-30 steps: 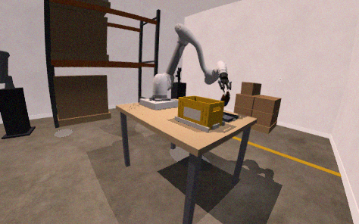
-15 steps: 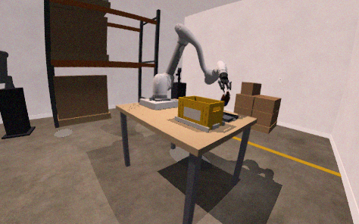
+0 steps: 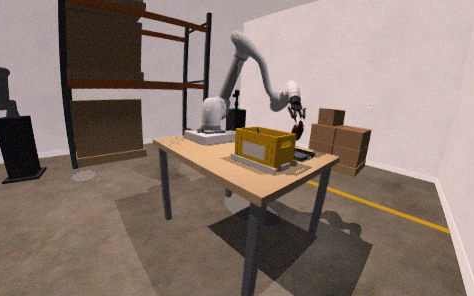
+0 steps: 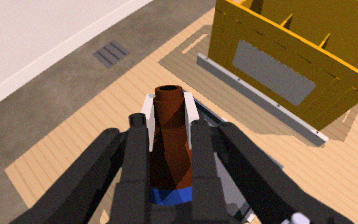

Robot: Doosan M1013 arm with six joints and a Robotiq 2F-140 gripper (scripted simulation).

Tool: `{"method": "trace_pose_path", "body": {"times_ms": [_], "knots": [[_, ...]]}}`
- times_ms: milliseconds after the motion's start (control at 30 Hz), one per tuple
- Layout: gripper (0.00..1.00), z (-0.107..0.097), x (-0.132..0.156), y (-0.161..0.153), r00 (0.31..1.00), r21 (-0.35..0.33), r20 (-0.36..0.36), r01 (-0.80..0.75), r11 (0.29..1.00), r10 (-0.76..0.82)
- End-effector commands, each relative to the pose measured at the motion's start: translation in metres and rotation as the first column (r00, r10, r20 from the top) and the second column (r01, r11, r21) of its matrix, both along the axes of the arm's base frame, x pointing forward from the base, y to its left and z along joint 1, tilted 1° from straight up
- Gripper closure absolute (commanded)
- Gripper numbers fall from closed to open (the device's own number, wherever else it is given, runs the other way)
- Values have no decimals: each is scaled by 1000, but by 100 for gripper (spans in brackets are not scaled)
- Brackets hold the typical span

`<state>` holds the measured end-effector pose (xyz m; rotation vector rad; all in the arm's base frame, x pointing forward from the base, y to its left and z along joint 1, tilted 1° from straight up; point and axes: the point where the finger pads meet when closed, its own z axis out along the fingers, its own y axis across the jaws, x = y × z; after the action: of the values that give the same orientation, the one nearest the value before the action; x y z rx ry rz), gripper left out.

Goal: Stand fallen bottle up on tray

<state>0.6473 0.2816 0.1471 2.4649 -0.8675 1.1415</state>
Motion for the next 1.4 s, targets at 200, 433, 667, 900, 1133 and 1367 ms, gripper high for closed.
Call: {"method": "trace_pose_path", "body": {"times_ms": [200, 433, 667, 900, 1133, 1367], "knots": [[90, -1, -1, -1, 1000, -23, 23, 3, 1000, -2], [90, -2, -1, -1, 999, -49, 52, 5, 999, -2], [90, -2, -2, 0, 996, -75, 86, 6, 997, 0], [90, -2, -2, 1, 993, -97, 118, 6, 995, 6], [90, -2, -2, 2, 992, -105, 129, 6, 994, 8], [90, -2, -2, 2, 991, -107, 132, 5, 994, 9]]}}
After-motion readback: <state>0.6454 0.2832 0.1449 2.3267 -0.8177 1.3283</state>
